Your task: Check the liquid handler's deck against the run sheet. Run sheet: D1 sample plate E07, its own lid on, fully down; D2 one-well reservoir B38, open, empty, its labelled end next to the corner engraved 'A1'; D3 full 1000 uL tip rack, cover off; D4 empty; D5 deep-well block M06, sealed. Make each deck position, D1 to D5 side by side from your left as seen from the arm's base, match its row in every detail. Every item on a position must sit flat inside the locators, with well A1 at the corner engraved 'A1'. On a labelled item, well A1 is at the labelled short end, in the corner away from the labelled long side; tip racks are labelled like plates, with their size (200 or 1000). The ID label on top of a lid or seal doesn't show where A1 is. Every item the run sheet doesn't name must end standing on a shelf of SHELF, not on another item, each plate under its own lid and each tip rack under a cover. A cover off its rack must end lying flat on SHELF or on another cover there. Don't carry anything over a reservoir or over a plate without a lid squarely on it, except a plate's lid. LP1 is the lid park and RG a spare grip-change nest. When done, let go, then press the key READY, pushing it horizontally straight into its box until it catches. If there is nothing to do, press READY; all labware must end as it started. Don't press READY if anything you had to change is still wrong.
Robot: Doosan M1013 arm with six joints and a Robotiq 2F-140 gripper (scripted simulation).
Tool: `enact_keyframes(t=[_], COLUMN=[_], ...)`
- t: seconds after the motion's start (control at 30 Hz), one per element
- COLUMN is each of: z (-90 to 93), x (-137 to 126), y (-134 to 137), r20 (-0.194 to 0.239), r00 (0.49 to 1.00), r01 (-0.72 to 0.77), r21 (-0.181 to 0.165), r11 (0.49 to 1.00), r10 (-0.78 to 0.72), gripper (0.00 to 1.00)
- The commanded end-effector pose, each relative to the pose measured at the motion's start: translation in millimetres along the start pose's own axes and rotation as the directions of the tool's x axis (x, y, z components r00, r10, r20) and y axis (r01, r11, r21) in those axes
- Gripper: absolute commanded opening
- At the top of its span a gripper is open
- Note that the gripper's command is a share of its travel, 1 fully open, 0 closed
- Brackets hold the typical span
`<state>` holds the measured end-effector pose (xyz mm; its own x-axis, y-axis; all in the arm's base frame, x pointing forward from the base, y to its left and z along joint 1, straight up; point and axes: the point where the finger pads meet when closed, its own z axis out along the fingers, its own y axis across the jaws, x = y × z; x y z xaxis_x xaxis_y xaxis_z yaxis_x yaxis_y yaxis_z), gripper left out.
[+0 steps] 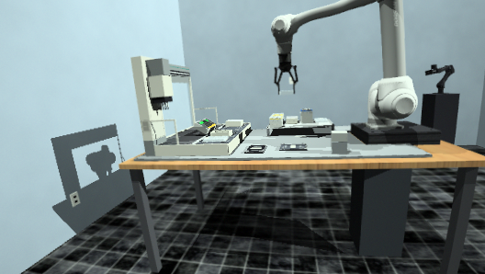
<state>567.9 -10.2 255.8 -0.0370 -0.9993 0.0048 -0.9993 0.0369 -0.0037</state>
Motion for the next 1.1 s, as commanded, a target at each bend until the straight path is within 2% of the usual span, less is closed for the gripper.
enact_keyframes(t=[0.0, 0.1, 0.2, 0.7, 0.77, 1.07], z=[-0.8, -0.8, -0.8, -0.8, -0.8, -0.8], x=[0.4, 0.8, 0.8, 75.8, 75.8, 120.8], y=[12.7, 26.6, 26.5, 24.2, 24.2, 22.7], r20=[0.000, 0.000, 0.000, 0.000, 0.000, 0.000], r00=[1.000, 1.000, 1.000, 1.000, 1.000, 1.000], r01=[0.000, 0.000, 0.000, 0.000, 0.000, 0.000], r21=[0.001, 0.001, 0.001, 0.001, 0.001, 0.001], r11=[1.000, 1.000, 1.000, 1.000, 1.000, 1.000], r10=[0.000, 0.000, 0.000, 0.000, 0.000, 0.000], gripper=[0.10, 0.10, 0.10, 0.10, 0.10, 0.10])
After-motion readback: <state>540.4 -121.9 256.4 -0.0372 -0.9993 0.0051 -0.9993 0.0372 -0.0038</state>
